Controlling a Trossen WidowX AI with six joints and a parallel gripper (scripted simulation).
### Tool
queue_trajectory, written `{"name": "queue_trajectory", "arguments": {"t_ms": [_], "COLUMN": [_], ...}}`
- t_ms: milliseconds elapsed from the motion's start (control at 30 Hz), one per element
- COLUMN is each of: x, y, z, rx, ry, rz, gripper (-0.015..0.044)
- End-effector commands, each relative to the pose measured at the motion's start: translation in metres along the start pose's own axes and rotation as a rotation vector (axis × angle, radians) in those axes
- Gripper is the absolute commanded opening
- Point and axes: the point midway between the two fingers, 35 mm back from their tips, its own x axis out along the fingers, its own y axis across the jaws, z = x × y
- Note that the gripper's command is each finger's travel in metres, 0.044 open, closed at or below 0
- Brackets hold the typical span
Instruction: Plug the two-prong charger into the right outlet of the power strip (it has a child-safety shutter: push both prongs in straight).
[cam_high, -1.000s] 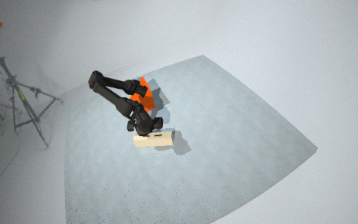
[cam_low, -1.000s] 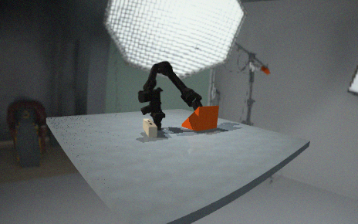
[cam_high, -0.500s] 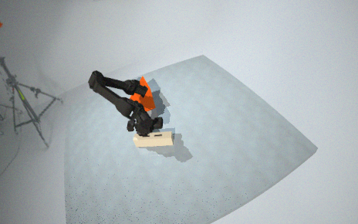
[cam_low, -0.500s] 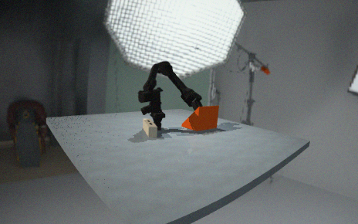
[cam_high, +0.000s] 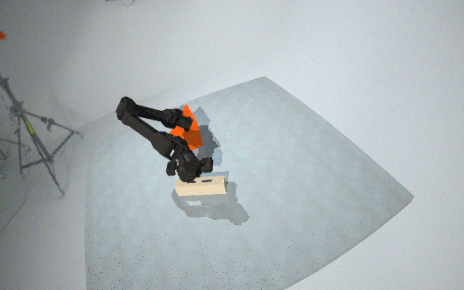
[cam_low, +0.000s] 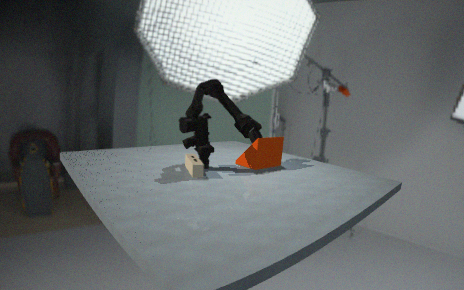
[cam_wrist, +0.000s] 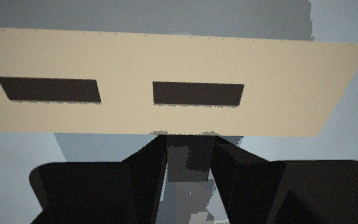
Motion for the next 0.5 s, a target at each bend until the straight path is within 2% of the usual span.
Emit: {"name": "queue_trajectory", "arguments": {"t_ms": [0, 467], "x": [-0.0025, -0.0009], "y": [-0.001, -0.0009], "z": [0.0074, 0.0065], "rx": [0.013, 0.012], "ry": [-0.03, -0.03], "rz": [-0.005, -0.005], "gripper": [0.0, 0.0]}}
